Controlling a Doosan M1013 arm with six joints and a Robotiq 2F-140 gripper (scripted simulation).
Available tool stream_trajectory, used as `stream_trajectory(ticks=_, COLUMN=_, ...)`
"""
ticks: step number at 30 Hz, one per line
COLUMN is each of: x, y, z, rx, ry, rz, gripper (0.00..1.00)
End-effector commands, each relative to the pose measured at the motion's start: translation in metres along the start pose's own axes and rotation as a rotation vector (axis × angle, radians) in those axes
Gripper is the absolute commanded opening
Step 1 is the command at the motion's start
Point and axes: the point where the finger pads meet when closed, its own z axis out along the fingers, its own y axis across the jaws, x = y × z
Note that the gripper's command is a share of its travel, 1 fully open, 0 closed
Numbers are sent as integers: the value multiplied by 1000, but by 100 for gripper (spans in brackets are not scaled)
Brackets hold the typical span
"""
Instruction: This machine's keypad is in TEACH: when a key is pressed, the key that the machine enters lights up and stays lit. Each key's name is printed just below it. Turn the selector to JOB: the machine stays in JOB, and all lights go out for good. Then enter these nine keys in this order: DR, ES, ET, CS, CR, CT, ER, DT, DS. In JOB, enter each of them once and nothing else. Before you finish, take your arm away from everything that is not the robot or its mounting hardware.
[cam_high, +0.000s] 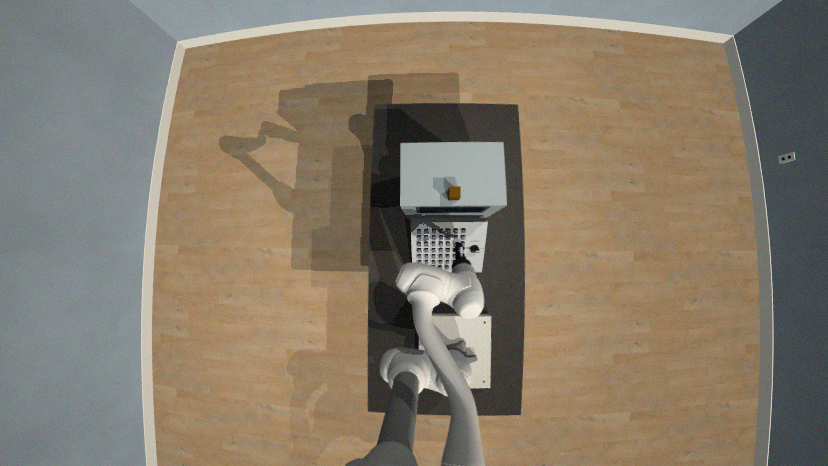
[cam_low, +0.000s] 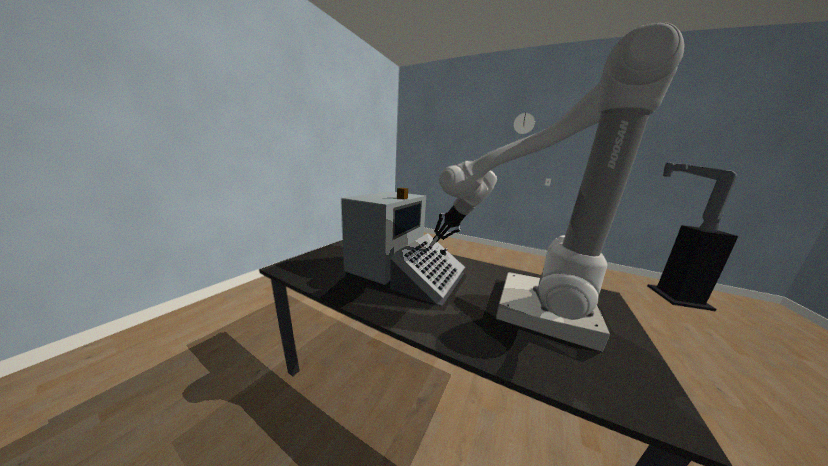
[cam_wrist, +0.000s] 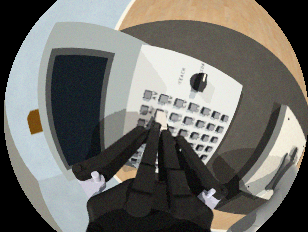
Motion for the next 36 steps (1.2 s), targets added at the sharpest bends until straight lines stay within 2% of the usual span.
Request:
stream_trajectory(ticks=1, x=0, y=0, z=4, rx=1, ry=0, rz=0, gripper=0)
stream_trajectory(ticks=12, x=0, y=0, z=14, rx=1, ry=0, rz=0, gripper=0)
stream_trajectory(ticks=36, x=0, y=0, z=15, rx=1, ry=0, rz=0, gripper=0)
